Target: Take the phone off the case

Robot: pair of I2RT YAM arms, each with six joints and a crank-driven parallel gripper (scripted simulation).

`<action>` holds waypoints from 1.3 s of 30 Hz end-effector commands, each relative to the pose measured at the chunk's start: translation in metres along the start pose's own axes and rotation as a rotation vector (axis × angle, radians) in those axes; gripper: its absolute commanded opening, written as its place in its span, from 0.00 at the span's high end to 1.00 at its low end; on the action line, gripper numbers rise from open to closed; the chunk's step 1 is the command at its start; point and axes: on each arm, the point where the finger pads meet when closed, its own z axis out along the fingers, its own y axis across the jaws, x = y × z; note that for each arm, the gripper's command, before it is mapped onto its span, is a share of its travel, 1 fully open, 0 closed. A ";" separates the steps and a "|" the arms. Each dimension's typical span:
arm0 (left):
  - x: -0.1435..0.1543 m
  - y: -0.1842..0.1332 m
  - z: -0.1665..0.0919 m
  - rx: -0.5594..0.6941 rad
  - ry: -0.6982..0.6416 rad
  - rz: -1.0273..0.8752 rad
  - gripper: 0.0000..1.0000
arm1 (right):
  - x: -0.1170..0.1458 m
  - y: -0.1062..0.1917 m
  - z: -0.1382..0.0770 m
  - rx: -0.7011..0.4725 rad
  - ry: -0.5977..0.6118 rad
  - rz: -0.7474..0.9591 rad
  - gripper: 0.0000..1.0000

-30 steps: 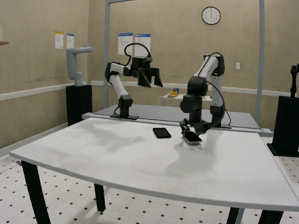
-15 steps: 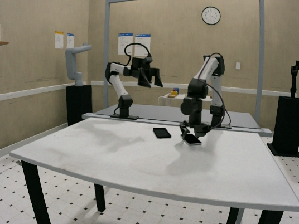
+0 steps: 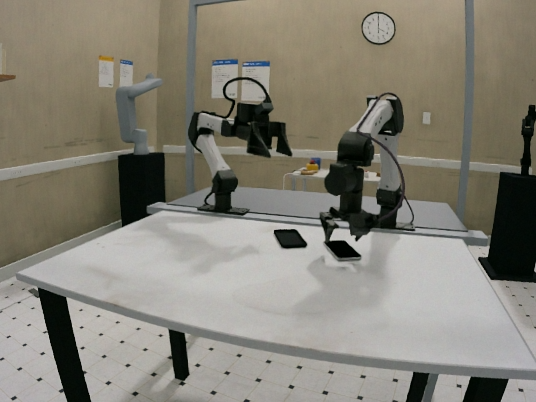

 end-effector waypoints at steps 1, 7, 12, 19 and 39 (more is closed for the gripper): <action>-0.002 -0.003 -0.050 0.023 -0.037 0.001 0.05 | -0.021 0.001 0.001 0.000 -0.047 0.001 0.00; -0.006 -0.005 -0.053 0.019 -0.056 -0.007 0.05 | -0.021 0.001 0.001 0.000 -0.046 0.001 0.00; -0.008 -0.002 -0.051 0.013 -0.103 -0.018 0.05 | -0.006 0.000 0.000 0.001 -0.010 0.001 0.00; -0.020 -0.006 -0.056 0.022 -0.374 -0.059 0.05 | 0.005 -0.001 0.000 0.001 0.013 0.000 0.00; 0.020 0.003 -0.063 0.031 -0.908 -0.015 0.05 | 0.006 -0.001 0.000 0.001 0.014 0.000 0.00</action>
